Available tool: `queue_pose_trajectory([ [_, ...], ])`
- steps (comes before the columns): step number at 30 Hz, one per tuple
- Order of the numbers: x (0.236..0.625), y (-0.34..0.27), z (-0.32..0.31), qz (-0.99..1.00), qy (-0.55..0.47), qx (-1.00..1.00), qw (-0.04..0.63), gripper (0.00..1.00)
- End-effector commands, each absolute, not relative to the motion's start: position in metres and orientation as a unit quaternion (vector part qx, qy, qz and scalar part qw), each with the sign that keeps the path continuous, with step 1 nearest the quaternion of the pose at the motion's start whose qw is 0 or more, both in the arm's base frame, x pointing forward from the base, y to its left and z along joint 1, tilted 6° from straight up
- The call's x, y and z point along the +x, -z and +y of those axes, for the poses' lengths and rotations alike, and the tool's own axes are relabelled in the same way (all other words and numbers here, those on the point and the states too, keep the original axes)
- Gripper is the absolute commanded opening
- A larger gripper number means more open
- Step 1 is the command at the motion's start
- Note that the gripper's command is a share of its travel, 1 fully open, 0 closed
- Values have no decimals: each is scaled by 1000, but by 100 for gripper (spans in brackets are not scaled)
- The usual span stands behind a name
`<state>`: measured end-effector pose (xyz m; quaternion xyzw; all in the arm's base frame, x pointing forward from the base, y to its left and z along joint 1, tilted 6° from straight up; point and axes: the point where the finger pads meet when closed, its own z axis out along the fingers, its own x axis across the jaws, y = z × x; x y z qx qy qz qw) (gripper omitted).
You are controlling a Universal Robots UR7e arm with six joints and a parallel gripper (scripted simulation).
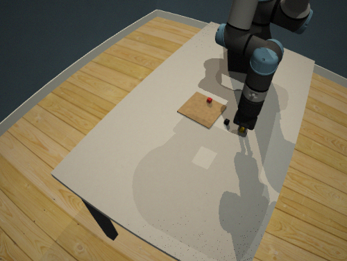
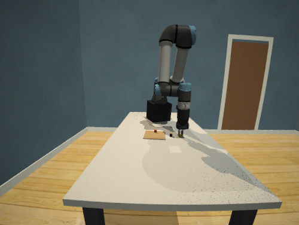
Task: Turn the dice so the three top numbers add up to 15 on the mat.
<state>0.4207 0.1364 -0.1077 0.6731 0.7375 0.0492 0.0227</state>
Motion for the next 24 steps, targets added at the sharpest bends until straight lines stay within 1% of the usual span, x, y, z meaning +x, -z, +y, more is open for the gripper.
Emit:
queue_pose_trajectory([
  [1, 420, 109, 136, 737, -49, 674, 22, 34],
  [11, 420, 109, 136, 737, -49, 674, 22, 34],
  [12, 420, 109, 136, 737, -49, 674, 22, 40],
  [14, 420, 109, 136, 737, -49, 674, 22, 40],
  [15, 420, 109, 136, 737, -49, 674, 22, 46],
  [17, 420, 109, 136, 737, -49, 674, 22, 46],
  [18, 420, 109, 136, 737, -49, 674, 22, 52],
  [20, 420, 109, 136, 737, -49, 674, 22, 52],
  [21, 420, 109, 136, 737, -49, 674, 22, 58],
  [23, 420, 109, 136, 737, -49, 674, 22, 58],
  [24, 420, 109, 136, 737, -49, 674, 22, 64],
])
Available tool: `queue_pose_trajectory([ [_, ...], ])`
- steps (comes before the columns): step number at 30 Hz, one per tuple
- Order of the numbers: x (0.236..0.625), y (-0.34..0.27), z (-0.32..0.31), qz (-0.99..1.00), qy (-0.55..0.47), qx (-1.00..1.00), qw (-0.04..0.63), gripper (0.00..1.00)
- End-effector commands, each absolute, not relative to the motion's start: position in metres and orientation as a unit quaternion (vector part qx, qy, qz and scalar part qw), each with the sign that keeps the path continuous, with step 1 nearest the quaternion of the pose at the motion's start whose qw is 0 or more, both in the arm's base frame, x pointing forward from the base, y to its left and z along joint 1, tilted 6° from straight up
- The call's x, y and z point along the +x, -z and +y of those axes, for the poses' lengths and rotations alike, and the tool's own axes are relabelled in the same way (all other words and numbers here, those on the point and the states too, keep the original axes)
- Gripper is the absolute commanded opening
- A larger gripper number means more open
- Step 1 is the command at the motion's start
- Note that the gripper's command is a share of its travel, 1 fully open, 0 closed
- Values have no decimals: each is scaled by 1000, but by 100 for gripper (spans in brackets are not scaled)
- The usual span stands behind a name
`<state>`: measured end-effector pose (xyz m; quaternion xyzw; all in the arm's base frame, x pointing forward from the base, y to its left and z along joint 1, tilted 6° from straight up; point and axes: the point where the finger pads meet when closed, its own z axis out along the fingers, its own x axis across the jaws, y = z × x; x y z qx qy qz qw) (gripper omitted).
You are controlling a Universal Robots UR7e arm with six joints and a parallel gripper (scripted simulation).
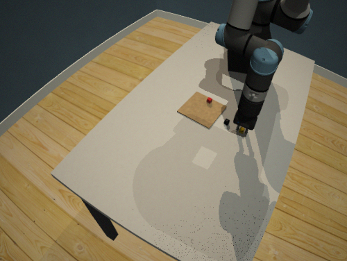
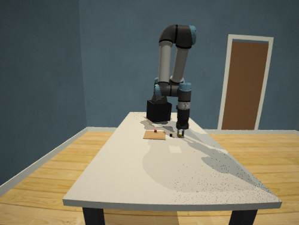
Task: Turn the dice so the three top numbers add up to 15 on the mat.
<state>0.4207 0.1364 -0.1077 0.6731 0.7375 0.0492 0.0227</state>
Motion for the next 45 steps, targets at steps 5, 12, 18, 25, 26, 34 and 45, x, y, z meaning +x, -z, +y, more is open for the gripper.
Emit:
queue_pose_trajectory([
  [5, 420, 109, 136, 737, -49, 674, 22, 64],
  [12, 420, 108, 136, 737, -49, 674, 22, 64],
  [18, 420, 104, 136, 737, -49, 674, 22, 64],
  [25, 418, 87, 135, 737, -49, 674, 22, 64],
  [26, 418, 83, 135, 737, -49, 674, 22, 64],
  [34, 414, 47, 133, 737, -49, 674, 22, 64],
  [45, 412, 21, 132, 737, -49, 674, 22, 64],
])
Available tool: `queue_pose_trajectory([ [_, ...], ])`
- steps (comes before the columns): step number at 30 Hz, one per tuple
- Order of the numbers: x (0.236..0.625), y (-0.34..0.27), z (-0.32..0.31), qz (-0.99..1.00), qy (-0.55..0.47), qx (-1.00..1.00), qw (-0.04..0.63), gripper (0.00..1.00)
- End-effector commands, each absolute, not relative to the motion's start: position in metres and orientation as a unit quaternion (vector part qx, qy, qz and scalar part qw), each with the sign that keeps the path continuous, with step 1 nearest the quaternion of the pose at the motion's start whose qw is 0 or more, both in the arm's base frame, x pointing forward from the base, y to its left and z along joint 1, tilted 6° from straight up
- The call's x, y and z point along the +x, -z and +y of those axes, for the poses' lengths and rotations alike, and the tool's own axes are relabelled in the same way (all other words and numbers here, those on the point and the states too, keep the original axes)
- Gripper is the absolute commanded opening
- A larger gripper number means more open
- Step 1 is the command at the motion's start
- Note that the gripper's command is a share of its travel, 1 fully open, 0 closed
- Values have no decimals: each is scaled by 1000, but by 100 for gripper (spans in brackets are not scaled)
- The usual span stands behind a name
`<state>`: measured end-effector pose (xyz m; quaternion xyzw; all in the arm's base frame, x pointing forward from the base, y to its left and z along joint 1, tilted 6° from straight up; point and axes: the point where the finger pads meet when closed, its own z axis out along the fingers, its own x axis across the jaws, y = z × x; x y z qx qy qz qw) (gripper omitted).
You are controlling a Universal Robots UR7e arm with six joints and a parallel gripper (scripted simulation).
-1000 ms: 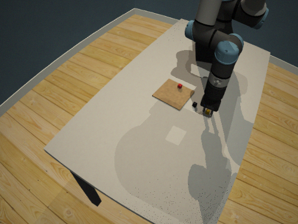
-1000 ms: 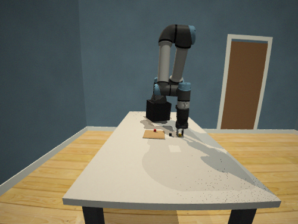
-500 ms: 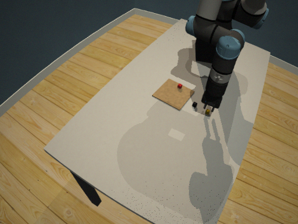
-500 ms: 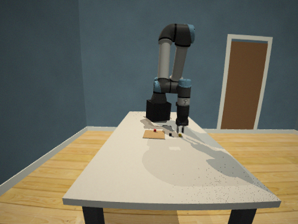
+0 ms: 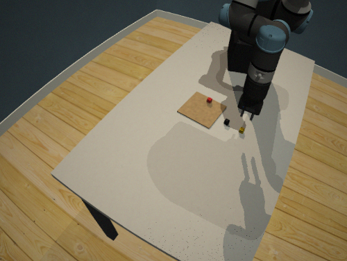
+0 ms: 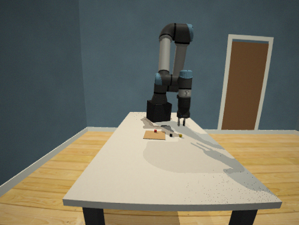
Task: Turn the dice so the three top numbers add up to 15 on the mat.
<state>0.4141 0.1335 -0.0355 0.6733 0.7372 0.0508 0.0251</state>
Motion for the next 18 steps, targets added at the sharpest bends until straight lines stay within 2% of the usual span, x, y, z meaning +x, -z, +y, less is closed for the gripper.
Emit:
queue_pose_trajectory([
  [1, 411, 20, 132, 737, -49, 674, 22, 64],
  [5, 411, 19, 132, 737, -49, 674, 22, 64],
  [6, 411, 19, 132, 737, -49, 674, 22, 100],
  [18, 411, 19, 132, 737, -49, 674, 22, 100],
])
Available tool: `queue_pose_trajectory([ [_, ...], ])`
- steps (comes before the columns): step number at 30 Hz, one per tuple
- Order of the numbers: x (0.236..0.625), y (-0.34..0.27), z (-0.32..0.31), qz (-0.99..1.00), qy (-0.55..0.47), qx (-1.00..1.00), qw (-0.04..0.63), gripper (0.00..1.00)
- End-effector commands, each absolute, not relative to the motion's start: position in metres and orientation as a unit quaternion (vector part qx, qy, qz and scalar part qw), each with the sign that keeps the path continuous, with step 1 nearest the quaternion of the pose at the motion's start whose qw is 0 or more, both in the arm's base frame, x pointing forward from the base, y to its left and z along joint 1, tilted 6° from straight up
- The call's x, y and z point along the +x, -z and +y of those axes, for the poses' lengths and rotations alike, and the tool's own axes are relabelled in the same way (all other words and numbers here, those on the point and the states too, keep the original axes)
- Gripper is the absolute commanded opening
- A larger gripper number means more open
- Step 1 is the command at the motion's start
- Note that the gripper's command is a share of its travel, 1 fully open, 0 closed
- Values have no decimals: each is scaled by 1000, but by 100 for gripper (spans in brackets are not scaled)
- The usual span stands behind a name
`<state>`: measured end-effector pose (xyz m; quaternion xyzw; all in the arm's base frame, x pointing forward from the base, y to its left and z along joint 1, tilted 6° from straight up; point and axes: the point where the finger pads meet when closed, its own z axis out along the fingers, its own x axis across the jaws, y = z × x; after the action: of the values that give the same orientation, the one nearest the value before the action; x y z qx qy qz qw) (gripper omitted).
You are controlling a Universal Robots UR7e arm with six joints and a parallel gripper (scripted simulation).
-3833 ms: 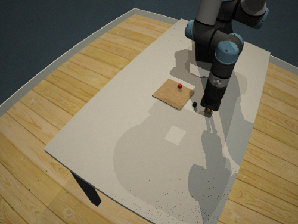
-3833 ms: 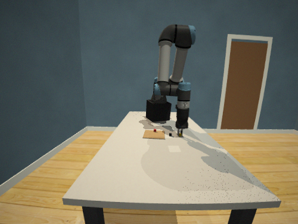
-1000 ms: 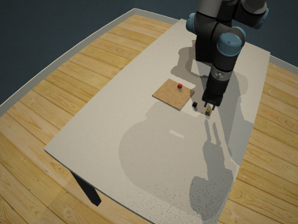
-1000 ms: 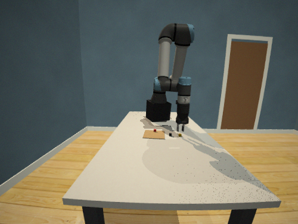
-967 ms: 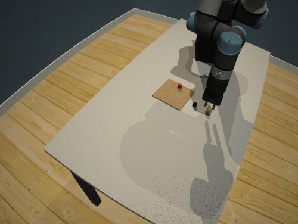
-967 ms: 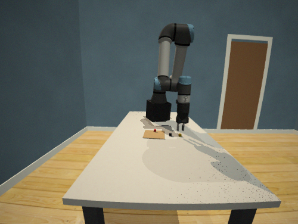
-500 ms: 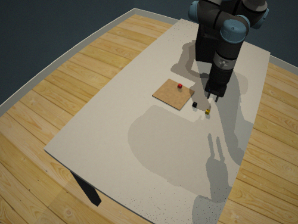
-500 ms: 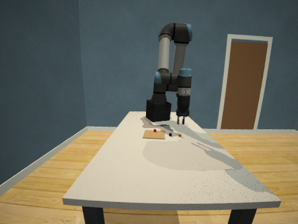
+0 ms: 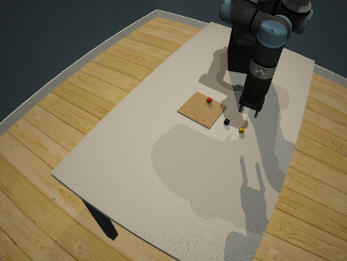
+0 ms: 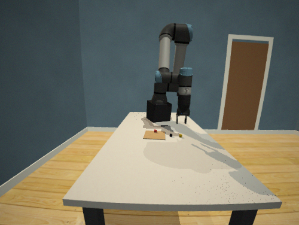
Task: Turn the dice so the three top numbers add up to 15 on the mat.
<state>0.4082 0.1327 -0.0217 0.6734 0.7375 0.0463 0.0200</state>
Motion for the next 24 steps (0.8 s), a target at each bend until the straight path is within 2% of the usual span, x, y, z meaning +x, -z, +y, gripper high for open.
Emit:
queue_pose_trajectory([
  [1, 411, 19, 132, 737, -49, 674, 22, 100],
  [24, 410, 20, 133, 705, -50, 707, 20, 100],
])
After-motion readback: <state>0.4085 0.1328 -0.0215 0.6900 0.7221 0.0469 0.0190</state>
